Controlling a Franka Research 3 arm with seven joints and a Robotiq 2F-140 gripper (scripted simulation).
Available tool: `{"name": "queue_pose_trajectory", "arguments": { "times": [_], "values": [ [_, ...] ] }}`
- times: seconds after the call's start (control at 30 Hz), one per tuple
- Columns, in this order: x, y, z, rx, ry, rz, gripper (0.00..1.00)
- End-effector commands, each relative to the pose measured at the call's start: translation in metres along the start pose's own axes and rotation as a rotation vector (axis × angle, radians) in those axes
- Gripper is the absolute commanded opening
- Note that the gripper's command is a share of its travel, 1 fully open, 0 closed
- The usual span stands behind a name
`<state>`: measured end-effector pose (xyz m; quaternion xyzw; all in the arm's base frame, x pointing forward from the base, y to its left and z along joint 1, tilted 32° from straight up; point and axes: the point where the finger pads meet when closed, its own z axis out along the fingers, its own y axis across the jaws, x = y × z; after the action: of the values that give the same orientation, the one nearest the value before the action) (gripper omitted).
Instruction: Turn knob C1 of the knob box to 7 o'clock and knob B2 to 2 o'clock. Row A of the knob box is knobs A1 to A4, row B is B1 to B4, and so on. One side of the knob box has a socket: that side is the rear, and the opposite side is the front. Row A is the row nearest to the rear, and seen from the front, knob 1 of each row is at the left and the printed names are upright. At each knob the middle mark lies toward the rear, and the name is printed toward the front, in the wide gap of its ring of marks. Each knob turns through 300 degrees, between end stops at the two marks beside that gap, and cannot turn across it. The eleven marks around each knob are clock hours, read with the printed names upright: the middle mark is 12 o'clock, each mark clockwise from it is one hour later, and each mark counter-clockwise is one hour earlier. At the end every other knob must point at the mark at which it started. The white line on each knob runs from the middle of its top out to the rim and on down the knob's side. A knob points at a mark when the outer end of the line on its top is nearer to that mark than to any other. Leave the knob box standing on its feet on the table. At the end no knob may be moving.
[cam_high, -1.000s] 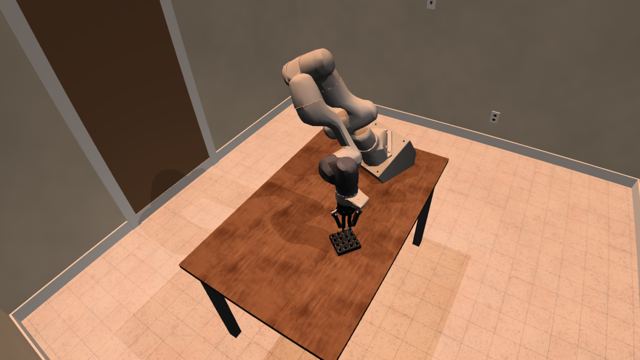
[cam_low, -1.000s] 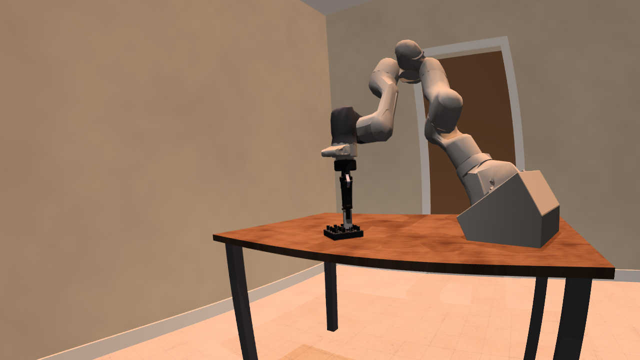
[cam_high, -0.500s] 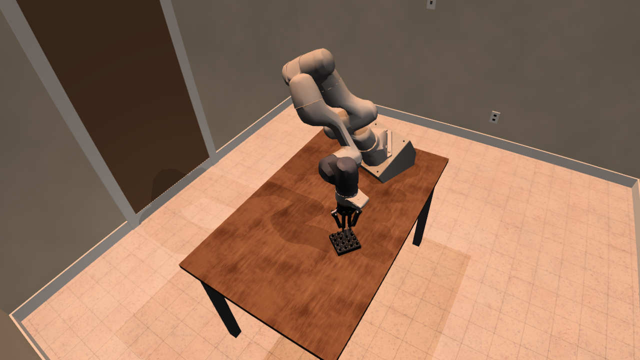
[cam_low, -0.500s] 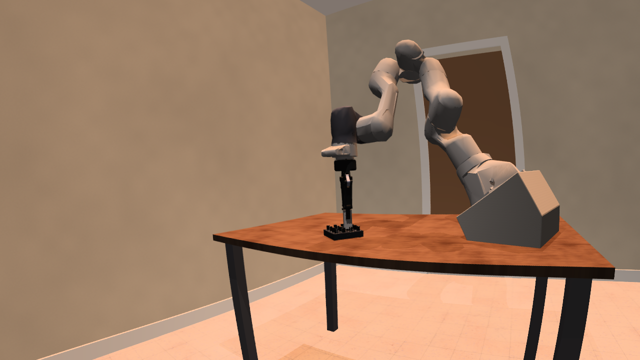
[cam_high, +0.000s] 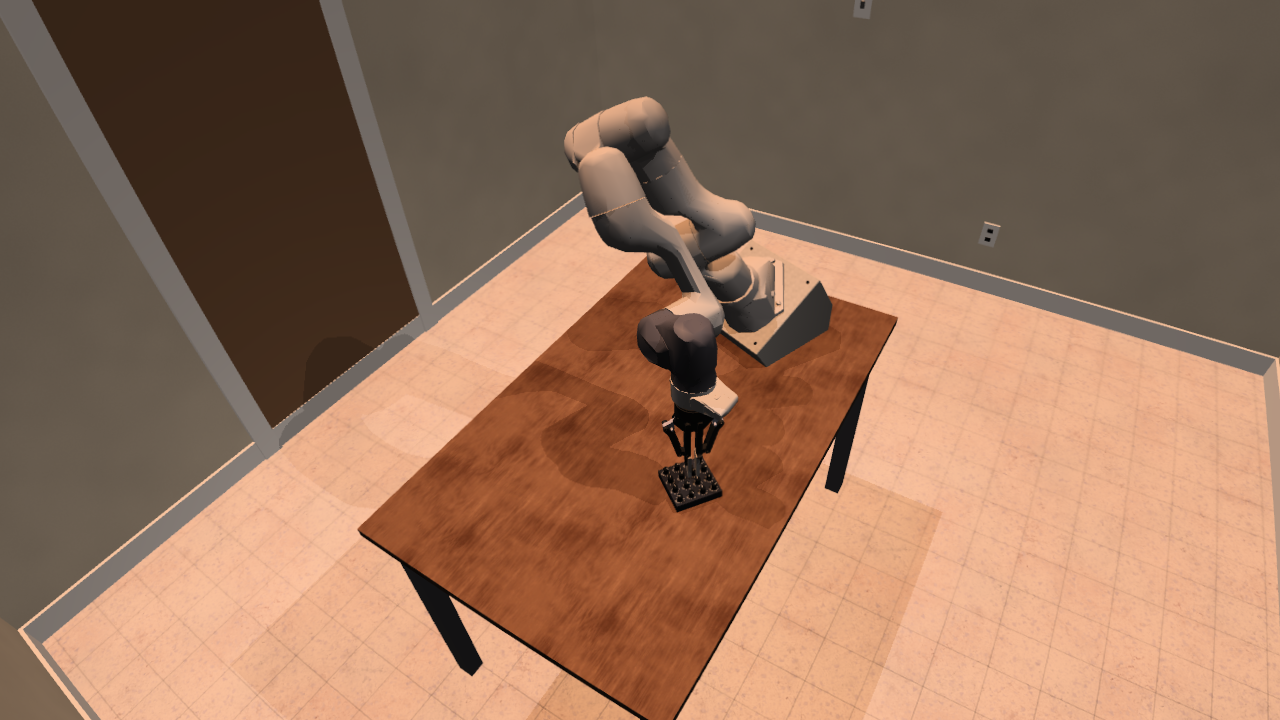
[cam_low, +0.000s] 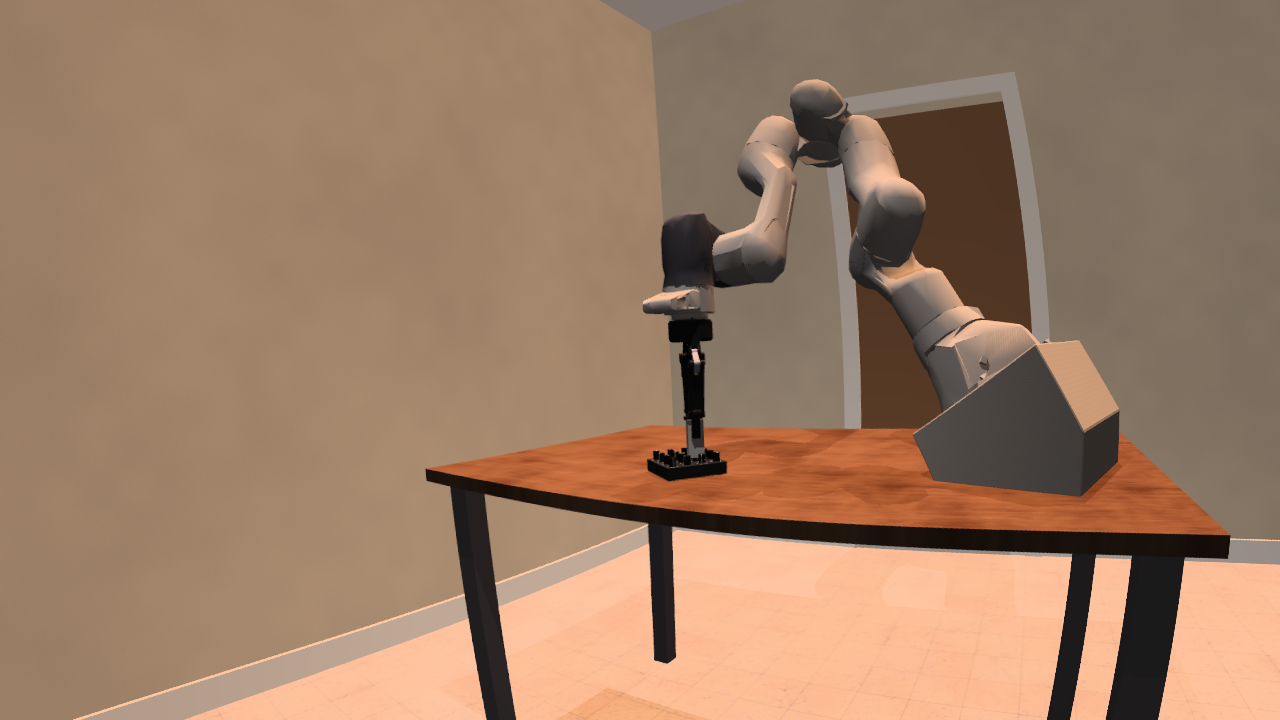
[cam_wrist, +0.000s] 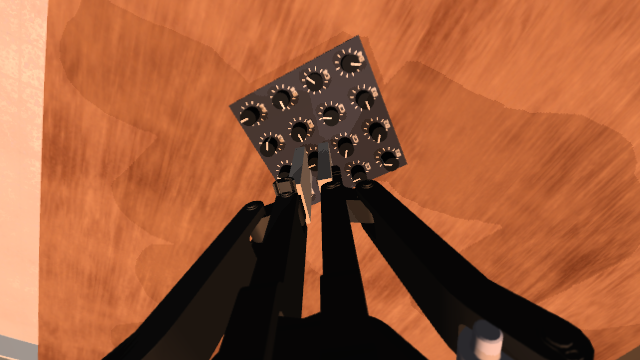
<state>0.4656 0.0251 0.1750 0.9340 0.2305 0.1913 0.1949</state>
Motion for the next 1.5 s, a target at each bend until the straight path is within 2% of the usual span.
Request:
{"name": "queue_pose_trajectory", "arguments": {
  "times": [0.0,0.3,0.7,0.97,1.47],
  "values": [
    [0.0008,0.0002,0.0003,-0.001,0.002,0.003,0.05],
    [0.0008,0.0003,0.0003,-0.001,0.002,0.031,0.05],
    [0.0008,0.0003,0.0003,-0.001,0.002,0.159,0.05],
    [0.0008,0.0003,0.0003,-0.001,0.002,0.33,0.05],
    [0.0008,0.0003,0.0003,0.0,0.002,0.558,0.05]
  ]
}}
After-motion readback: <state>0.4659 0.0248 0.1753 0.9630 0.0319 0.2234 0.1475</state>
